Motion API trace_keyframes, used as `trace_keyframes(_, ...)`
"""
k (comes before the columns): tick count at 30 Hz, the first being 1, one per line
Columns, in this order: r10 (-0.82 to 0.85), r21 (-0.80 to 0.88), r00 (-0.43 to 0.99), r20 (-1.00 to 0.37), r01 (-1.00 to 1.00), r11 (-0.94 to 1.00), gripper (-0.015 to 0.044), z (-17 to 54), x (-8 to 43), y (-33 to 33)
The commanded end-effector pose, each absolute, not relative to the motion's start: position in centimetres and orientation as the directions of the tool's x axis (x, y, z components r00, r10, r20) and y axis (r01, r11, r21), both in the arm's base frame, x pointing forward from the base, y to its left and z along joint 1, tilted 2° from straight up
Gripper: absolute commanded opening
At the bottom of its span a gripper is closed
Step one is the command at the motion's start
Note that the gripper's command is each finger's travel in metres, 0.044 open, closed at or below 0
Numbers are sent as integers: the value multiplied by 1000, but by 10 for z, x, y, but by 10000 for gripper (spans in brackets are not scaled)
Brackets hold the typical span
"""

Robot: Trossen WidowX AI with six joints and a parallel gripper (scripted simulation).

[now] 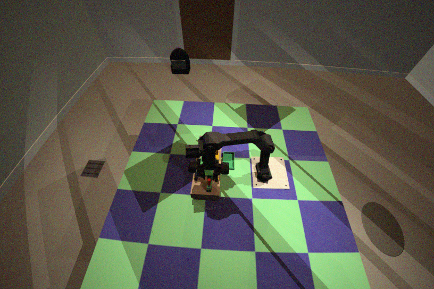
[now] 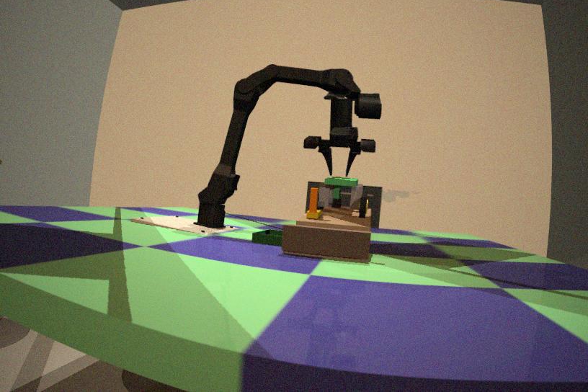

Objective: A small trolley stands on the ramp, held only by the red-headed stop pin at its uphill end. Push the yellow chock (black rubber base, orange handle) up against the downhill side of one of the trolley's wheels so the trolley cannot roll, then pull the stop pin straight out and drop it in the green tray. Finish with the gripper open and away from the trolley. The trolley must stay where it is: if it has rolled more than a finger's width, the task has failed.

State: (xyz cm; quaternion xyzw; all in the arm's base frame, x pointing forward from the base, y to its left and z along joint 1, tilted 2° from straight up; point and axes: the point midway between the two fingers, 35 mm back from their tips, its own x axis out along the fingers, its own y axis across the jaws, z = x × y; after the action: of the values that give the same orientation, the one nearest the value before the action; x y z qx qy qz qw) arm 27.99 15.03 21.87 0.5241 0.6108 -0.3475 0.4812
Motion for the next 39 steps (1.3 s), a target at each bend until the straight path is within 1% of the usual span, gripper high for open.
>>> trace_keyframes(1,306,73,7,-952,976,205,190,214,279,151)
trace_keyframes(37,307,73,7,-952,976,205,190,176,279,163)
trace_keyframes(39,310,79,10,-951,975,209,137,180,280,164)
